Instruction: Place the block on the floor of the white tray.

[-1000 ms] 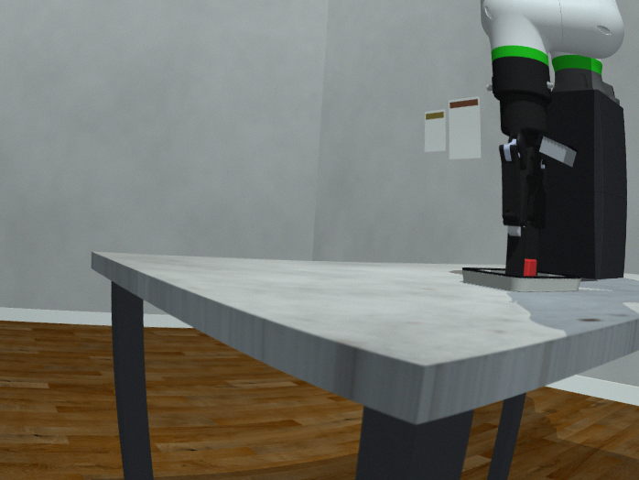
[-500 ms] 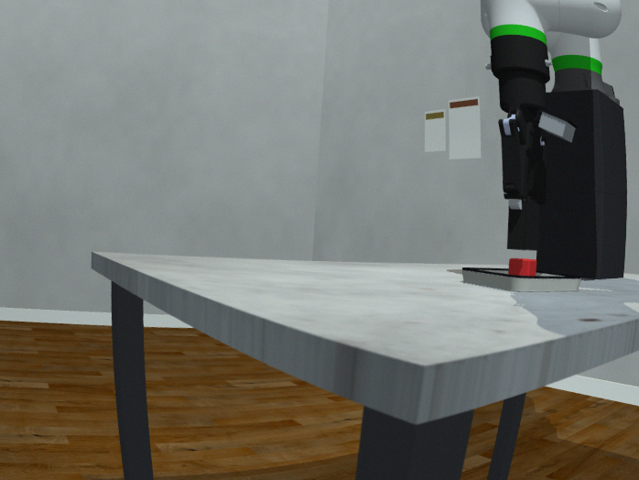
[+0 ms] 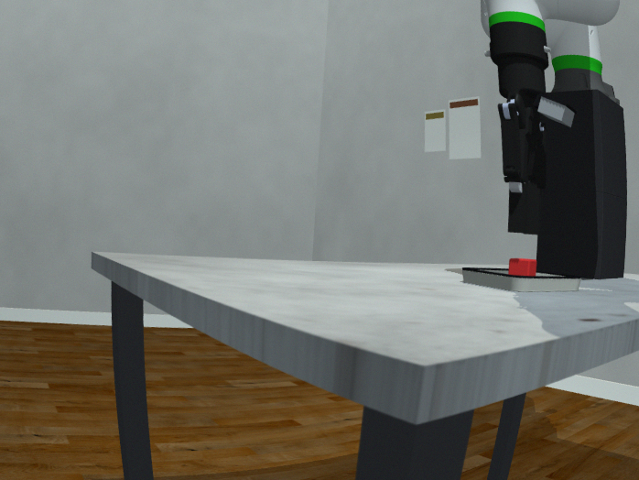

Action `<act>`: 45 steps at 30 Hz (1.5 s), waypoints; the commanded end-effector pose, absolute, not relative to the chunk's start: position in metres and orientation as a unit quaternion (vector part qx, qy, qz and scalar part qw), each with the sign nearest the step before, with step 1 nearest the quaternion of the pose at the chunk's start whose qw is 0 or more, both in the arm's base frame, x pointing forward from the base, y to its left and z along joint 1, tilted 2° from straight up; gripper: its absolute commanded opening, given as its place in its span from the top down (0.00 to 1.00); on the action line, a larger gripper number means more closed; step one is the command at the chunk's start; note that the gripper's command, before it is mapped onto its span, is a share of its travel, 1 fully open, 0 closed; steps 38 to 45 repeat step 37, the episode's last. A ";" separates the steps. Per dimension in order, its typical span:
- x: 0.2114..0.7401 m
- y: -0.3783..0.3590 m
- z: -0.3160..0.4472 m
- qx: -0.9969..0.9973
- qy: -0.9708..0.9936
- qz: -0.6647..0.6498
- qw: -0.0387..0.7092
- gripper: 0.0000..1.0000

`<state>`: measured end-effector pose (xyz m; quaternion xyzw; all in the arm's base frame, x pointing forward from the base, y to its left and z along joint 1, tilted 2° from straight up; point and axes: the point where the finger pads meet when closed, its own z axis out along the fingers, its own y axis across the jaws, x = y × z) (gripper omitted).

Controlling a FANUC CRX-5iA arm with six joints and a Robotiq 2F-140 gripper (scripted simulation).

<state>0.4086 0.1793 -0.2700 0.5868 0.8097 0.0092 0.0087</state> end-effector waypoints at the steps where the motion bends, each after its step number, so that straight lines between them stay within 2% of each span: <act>1: 0.409 0.180 -0.269 0.587 0.810 0.010 0.009 0.62; 7: 0.406 0.172 -0.269 0.587 0.810 0.010 0.009 0.62; 10: 0.380 0.105 -0.270 0.587 0.810 0.010 0.009 0.62; 20: 0.327 -0.027 -0.273 0.587 0.810 0.009 0.010 0.62; 23: 0.323 -0.044 -0.273 0.587 0.810 0.009 0.010 0.62; 45: 0.323 -0.044 -0.273 0.587 0.810 0.009 0.010 0.62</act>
